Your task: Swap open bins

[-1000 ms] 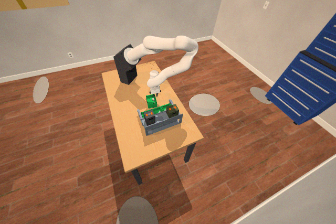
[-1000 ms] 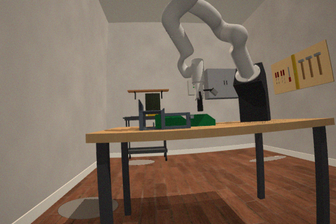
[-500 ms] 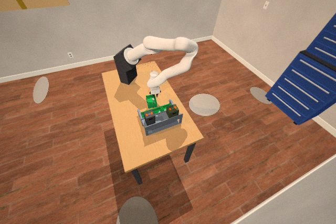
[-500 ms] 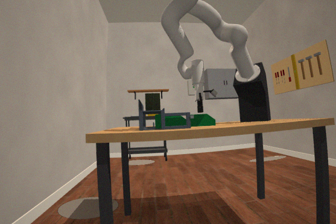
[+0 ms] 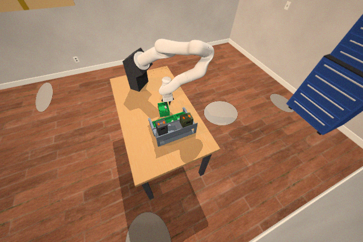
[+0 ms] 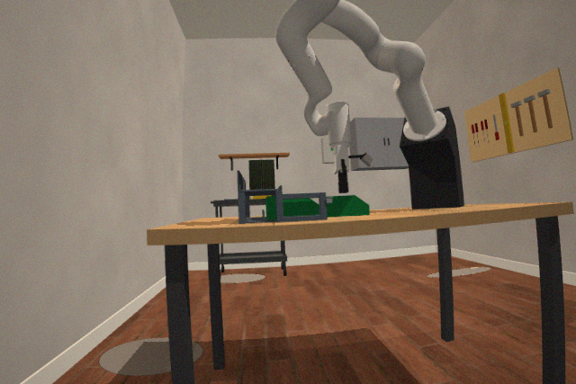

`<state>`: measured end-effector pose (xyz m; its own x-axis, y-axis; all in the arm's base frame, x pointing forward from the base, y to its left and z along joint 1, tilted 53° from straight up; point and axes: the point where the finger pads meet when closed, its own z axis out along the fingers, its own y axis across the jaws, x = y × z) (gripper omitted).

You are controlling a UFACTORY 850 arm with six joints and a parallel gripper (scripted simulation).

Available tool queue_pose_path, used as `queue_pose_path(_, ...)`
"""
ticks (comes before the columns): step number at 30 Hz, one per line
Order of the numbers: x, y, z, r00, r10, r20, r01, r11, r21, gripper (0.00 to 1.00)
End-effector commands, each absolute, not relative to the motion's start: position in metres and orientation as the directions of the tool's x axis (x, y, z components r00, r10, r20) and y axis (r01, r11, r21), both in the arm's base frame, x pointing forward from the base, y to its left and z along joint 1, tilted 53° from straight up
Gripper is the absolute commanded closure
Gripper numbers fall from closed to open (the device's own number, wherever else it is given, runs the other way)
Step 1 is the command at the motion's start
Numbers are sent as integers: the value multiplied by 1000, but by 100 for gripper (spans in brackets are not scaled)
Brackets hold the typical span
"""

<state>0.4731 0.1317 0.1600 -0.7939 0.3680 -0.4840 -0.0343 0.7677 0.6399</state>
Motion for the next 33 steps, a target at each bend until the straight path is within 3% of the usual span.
queue_pose_path(1, 473, 131, 160, -794, 368, -484, -34, 768, 640, 74)
queue_pose_path(33, 490, 146, 143, -794, 368, -484, -34, 768, 640, 74)
